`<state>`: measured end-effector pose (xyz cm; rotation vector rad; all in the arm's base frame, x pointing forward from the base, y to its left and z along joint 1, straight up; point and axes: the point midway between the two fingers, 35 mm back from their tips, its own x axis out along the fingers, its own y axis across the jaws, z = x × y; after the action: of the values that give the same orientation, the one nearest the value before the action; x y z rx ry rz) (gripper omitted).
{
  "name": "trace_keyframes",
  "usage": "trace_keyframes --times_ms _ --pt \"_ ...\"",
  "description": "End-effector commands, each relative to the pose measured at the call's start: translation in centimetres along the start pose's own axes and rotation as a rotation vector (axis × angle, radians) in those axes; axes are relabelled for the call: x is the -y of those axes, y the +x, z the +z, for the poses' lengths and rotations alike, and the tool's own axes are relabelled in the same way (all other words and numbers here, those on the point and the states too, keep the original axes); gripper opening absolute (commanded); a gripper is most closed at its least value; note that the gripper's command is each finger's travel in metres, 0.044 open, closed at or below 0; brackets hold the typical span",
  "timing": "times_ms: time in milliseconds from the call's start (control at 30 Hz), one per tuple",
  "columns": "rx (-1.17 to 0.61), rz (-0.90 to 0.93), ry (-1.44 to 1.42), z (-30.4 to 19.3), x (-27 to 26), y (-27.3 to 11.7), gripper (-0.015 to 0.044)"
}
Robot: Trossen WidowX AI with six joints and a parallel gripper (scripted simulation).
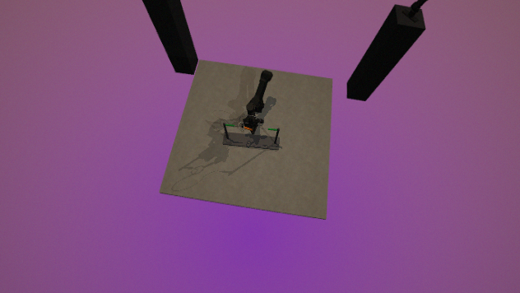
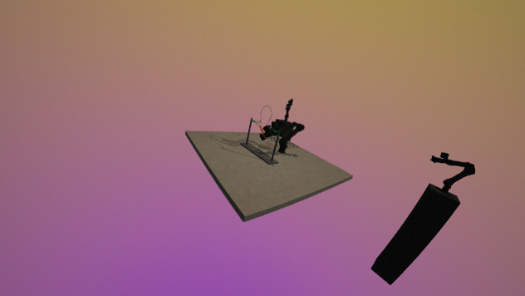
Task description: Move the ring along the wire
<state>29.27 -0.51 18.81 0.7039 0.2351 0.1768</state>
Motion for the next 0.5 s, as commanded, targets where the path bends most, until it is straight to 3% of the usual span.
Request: trace_keyframes --times_ms 0,467 --pt "-0.041 0.027 0.068 0.2 -1.5 -0.8 -0.015" --pt "-0.233 0.136 0.342 1.3 -5.9 -3.4 -0.015"
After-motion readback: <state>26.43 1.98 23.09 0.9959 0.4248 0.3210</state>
